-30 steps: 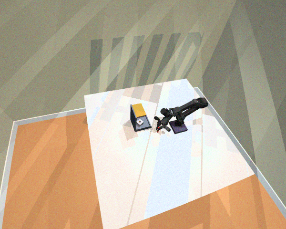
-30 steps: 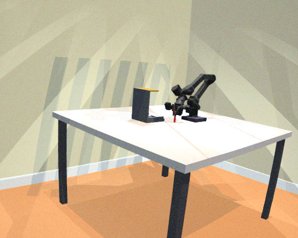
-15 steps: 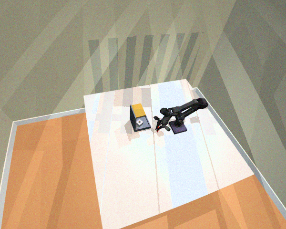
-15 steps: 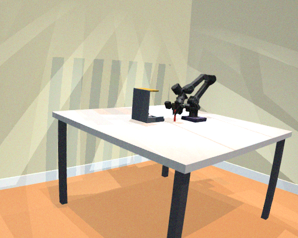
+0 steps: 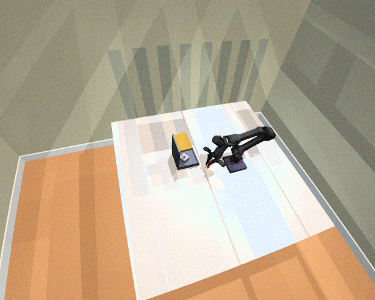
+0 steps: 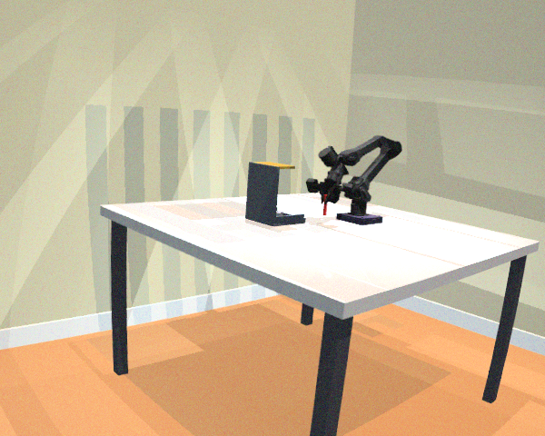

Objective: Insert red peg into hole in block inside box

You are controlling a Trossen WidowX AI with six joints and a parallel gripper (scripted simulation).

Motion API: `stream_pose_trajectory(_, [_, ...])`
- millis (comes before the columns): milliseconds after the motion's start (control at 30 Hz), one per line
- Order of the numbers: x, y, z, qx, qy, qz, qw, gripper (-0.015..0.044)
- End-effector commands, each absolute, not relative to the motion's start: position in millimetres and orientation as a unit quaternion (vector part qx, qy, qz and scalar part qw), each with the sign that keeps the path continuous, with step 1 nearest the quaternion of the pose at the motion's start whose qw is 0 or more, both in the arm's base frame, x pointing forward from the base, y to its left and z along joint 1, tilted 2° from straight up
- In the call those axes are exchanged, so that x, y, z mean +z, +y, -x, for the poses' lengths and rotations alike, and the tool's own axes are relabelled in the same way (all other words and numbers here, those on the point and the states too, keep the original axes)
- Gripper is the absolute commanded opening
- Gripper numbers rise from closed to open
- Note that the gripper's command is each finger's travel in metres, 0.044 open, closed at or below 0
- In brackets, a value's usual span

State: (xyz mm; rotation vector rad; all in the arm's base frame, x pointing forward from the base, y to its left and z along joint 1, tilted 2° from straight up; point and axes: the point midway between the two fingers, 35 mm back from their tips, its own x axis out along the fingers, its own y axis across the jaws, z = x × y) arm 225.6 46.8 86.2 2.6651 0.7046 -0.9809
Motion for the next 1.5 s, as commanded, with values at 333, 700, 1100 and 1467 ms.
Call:
stream_pose_trajectory(333, [99.3, 42.2, -231.5, -0.333, 0.231, -0.908, 0.105, 0.0000])
stream_pose_trajectory(700, [103.3, 28.0, -245.7, -0.334, 0.214, -0.912, 0.100, 0.0000])
stream_pose_trajectory(1100, [106.3, 10.4, -260.9, -0.336, 0.196, -0.916, 0.094, 0.0000])
stream_pose_trajectory(1467, [107.7, -7.6, -274.2, -0.337, 0.180, -0.920, 0.089, 0.0000])
